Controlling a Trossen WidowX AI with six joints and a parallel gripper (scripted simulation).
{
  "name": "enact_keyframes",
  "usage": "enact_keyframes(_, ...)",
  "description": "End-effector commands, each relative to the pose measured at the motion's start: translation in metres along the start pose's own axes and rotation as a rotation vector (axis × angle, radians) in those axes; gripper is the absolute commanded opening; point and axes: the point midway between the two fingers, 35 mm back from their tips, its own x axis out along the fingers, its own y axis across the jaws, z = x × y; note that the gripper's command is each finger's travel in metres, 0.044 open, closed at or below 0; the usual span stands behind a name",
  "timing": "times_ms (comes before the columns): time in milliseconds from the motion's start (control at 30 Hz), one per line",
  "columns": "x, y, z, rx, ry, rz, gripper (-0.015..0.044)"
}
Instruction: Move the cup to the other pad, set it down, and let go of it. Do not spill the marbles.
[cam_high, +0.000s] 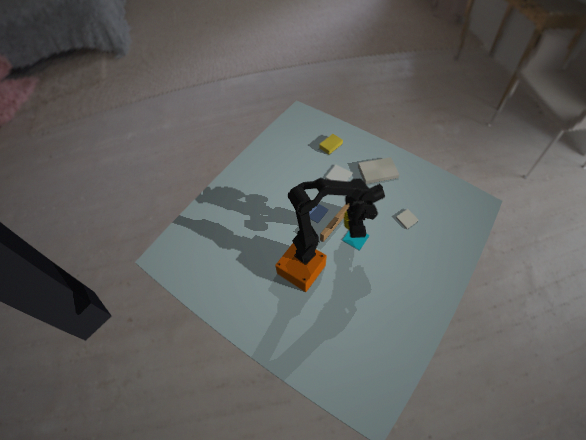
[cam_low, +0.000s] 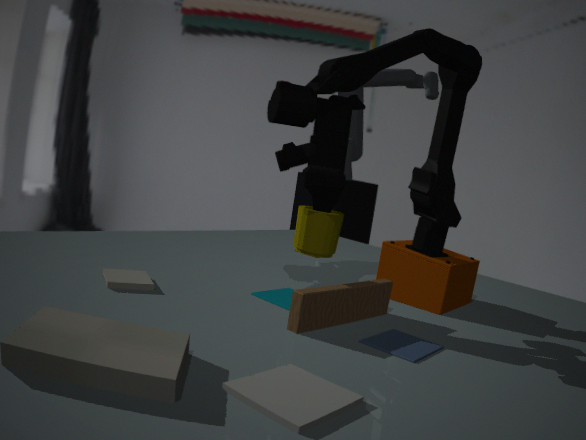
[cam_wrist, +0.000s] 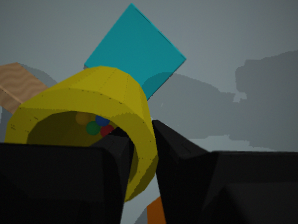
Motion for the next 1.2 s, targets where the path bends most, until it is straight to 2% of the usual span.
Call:
enact_keyframes(0, -0.001, -0.005, 0.008, -0.004, -0.008, -0.004, 0.0000)
enact_keyframes(500, 0.001, -0.021, 0.022, -0.003, -0.009, -0.005, 0.0000)
enact_keyframes(1167, 0.034, -0.020, 0.024, -0.003, -0.009, -0.005, 0.0000)
